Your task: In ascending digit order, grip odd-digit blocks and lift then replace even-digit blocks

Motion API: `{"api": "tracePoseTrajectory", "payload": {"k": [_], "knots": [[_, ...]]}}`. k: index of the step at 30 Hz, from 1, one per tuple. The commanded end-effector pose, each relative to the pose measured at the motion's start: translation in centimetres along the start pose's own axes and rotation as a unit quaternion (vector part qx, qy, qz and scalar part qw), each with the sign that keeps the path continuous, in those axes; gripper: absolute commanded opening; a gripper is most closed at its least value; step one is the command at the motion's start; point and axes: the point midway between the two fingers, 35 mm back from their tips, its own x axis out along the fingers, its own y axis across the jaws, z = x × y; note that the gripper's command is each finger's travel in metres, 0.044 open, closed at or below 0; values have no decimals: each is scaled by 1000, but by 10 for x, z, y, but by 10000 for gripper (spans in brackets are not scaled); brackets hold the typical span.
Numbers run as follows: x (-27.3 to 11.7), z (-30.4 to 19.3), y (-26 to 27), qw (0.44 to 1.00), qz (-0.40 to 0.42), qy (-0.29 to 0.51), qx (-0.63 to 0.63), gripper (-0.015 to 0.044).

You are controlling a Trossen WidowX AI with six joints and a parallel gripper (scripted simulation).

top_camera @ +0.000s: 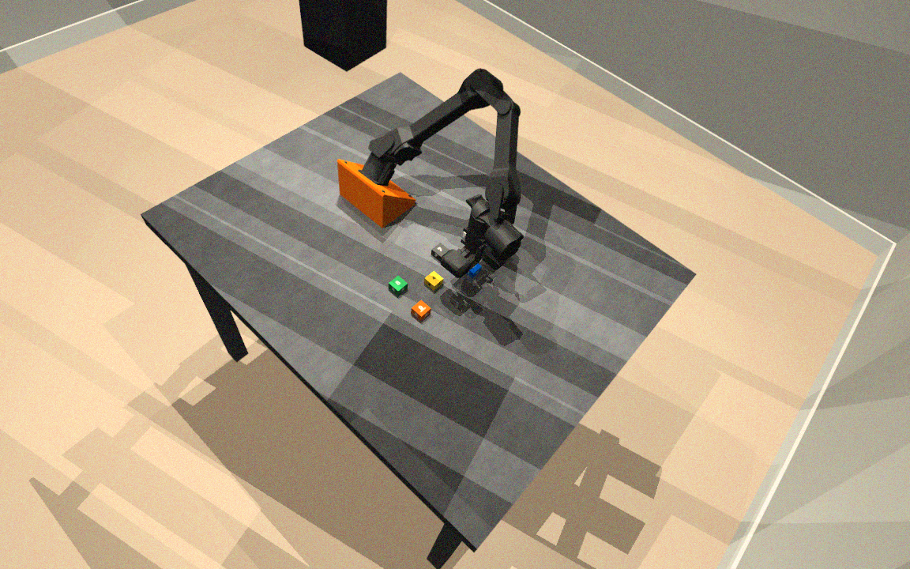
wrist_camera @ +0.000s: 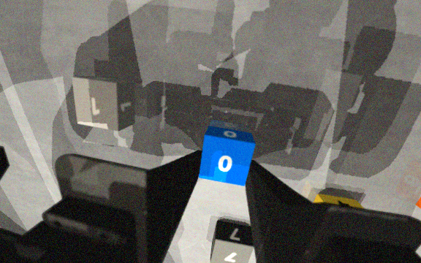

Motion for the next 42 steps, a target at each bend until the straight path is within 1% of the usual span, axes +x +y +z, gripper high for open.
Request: {"api": "tracePoseTrajectory", "payload": {"k": [1,7,20,31,41,42], "knots": [[-5,1,0,1000,1,-1,1,120],[-14,0,0,1000,1,-1,1,120],[-15,0,0,1000,1,-1,1,120],[0,0,0,1000,1,-1,1,120],[1,0,0,1000,1,-1,1,120],[1,0,0,1000,1,-1,1,146]]}}
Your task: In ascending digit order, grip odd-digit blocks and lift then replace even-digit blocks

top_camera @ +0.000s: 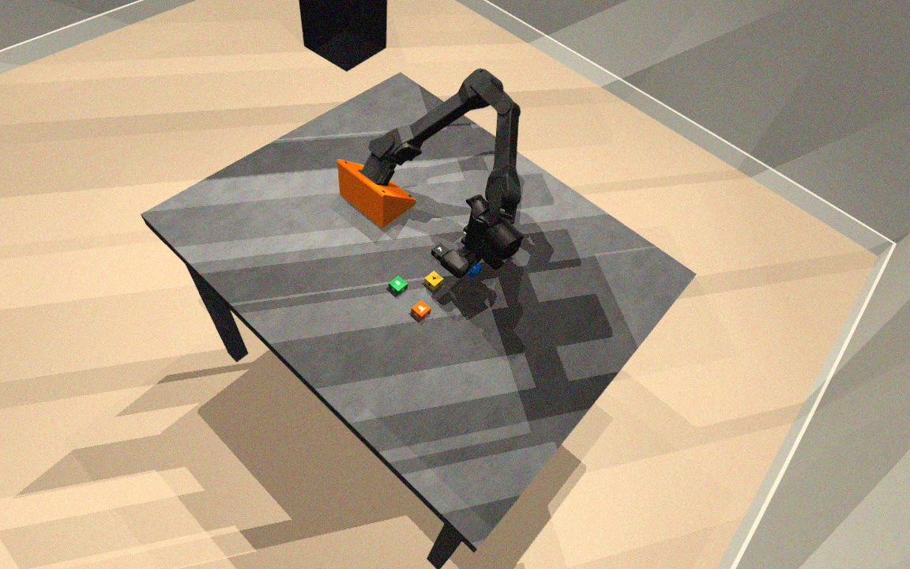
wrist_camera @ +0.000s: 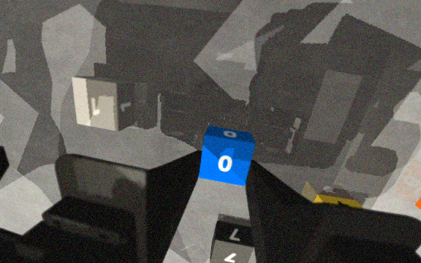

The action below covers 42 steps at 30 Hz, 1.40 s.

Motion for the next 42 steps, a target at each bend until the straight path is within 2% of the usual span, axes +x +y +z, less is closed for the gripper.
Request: {"api": "tracePoseTrajectory", "payload": {"k": [1,10,13,16,20,22,27,31,39,42], "knots": [[0,0,0,1000,1,-1,2,173],[0,0,0,1000,1,-1,2,400],[-3,0,0,1000,1,-1,2,400],[-33,0,0,1000,1,-1,2,400],[-36,0,0,1000,1,-1,2,400],[-46,2,-1,1000,0,-1,2,348],[-114,1,-1,1000,-1,-1,2,216],[-117,0,-1,1000,-1,0,2,120],[-117,0,-1,1000,-1,0,2,120],[-117,15,29,1000,-2,-1,2,120]]}}
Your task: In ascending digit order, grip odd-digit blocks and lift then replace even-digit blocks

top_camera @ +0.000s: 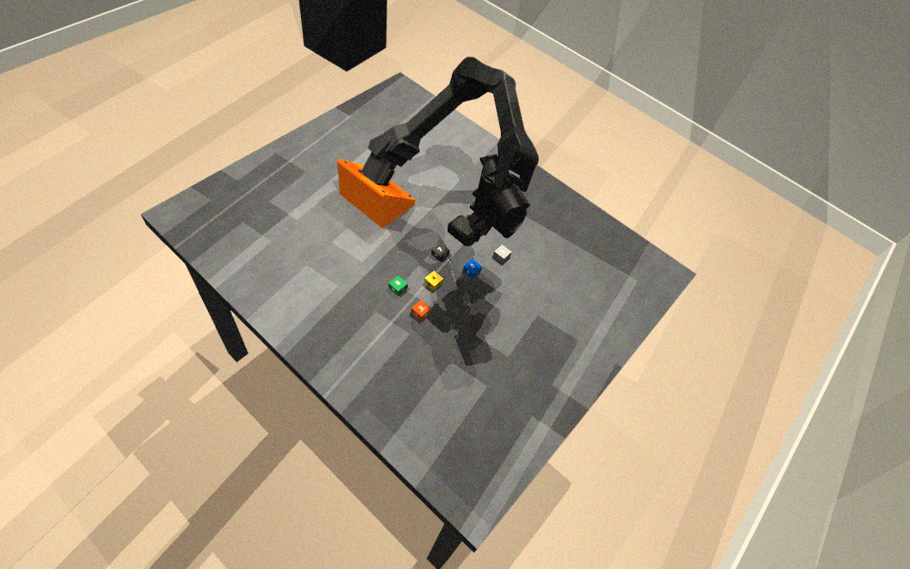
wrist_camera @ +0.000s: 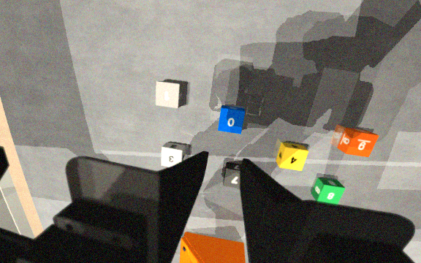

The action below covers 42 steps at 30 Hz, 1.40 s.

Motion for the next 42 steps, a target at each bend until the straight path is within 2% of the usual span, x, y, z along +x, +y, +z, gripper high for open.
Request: {"api": "tracePoseTrajectory", "payload": {"k": [1,3,8,10,15,19,42], "knots": [[-1,19,47,1000,-2,-3,-8,120],[-1,27,77,1000,1,-3,-8,120],[-1,27,80,1000,1,-3,-9,120],[10,29,80,1000,1,-3,-9,173],[77,28,81,1000,2,-3,-9,304],[80,28,81,1000,3,-3,-9,400],[115,28,82,1000,3,-3,-9,400]]}}
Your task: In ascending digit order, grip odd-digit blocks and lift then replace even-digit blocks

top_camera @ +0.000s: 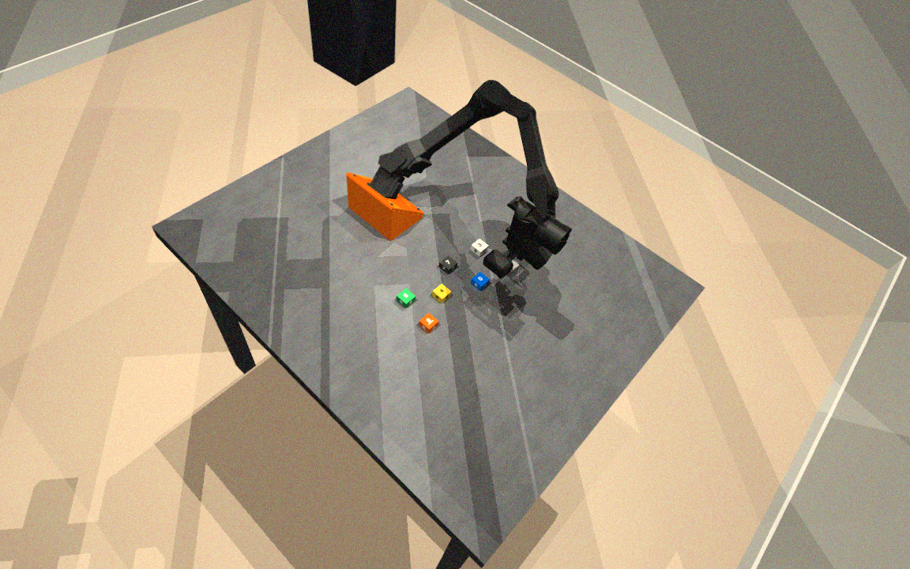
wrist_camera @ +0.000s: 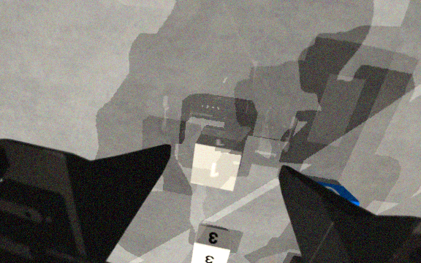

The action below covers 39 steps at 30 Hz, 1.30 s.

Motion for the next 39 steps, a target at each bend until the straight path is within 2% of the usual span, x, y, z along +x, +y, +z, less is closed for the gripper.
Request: {"api": "tracePoseTrajectory", "payload": {"k": [1,12,39], "knots": [[5,-1,0,1000,2,1,3,400],[5,-1,0,1000,2,1,3,120],[5,-1,0,1000,2,1,3,120]]}}
